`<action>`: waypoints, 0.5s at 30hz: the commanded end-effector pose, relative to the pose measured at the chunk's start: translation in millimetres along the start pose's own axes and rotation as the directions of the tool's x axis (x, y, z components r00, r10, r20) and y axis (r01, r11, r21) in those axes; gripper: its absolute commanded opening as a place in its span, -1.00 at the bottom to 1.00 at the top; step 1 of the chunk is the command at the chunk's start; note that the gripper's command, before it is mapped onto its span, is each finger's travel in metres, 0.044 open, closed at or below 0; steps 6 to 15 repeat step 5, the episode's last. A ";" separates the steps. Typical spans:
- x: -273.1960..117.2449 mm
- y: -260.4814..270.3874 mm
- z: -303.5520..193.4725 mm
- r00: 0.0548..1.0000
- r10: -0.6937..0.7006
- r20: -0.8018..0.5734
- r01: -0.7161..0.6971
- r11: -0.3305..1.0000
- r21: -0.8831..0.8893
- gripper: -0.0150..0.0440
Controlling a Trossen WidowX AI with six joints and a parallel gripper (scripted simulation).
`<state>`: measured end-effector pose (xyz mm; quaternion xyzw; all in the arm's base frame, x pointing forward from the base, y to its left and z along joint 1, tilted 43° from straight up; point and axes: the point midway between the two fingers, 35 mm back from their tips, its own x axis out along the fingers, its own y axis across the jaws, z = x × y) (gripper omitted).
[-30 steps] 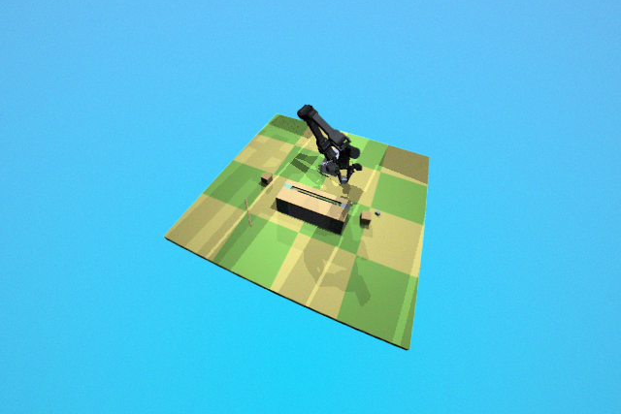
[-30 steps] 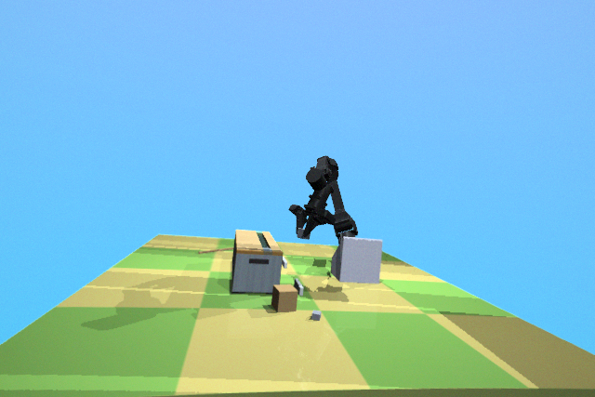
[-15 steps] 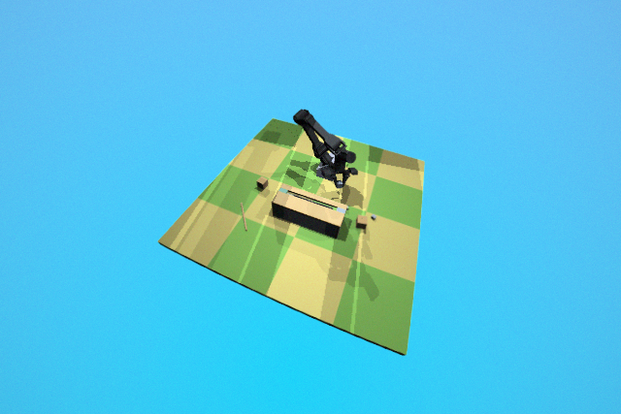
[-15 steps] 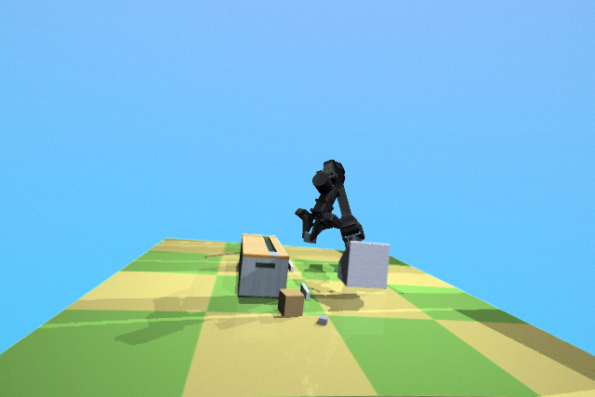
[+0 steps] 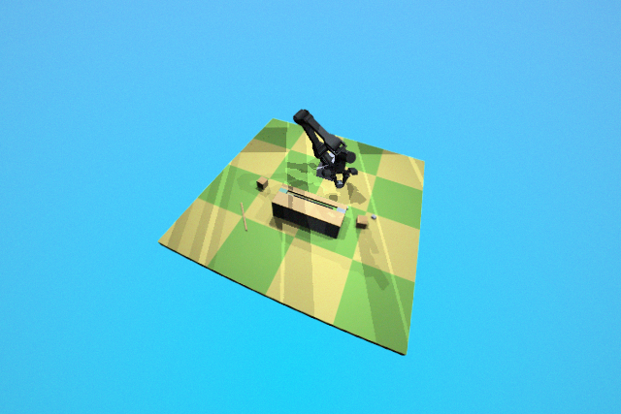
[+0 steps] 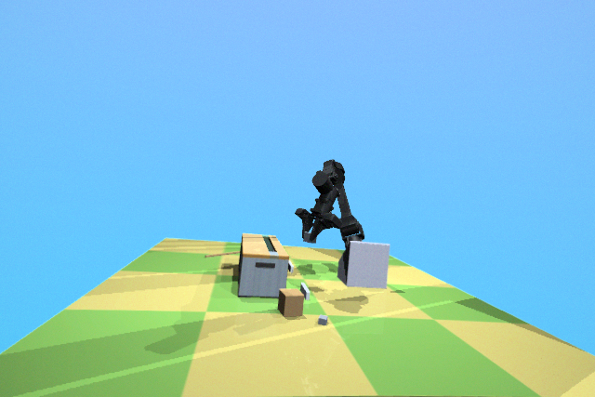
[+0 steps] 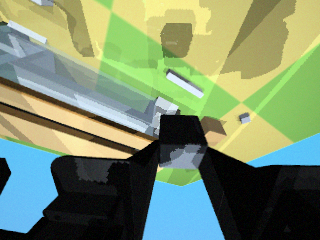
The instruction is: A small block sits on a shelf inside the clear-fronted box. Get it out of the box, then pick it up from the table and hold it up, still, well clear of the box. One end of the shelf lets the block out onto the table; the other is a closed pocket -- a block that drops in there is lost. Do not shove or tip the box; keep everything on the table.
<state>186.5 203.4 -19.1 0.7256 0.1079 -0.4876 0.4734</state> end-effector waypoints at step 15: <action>-0.5 -0.7 0.1 1.000 -0.003 -0.001 0.003 1.000 -0.007 -0.49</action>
